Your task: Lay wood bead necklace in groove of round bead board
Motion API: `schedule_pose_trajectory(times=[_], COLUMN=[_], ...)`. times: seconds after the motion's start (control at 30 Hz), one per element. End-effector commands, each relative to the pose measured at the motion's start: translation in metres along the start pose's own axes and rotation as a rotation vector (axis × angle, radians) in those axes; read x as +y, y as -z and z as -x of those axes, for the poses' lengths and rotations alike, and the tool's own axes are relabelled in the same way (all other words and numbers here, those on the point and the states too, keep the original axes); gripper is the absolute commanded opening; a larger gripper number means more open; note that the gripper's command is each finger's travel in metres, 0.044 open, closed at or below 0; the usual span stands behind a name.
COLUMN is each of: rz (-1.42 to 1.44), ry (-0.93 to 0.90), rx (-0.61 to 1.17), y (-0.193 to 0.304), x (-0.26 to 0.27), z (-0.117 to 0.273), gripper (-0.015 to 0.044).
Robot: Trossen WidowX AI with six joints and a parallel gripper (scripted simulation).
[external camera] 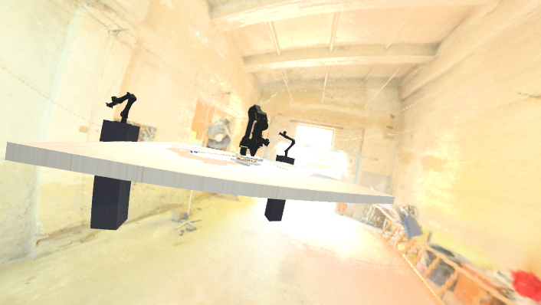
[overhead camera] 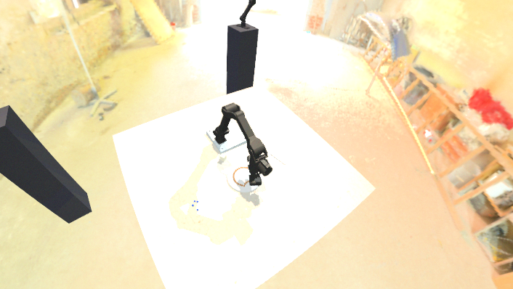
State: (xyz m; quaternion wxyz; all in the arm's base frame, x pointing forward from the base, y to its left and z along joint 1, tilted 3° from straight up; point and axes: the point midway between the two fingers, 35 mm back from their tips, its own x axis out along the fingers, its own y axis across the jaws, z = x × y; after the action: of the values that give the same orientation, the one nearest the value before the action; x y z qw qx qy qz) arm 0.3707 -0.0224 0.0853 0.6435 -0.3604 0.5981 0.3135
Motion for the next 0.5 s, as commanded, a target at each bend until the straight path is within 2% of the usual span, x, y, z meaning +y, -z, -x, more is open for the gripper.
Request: schedule_pose_trajectory(times=[0.0, 0.47], rz=[0.000, 0.004], ry=[0.003, -0.001], rx=[-0.002, 0.003], y=[0.000, 0.001], x=[0.000, 0.000], z=[0.001, -0.019], gripper=[0.0120, 0.0120])
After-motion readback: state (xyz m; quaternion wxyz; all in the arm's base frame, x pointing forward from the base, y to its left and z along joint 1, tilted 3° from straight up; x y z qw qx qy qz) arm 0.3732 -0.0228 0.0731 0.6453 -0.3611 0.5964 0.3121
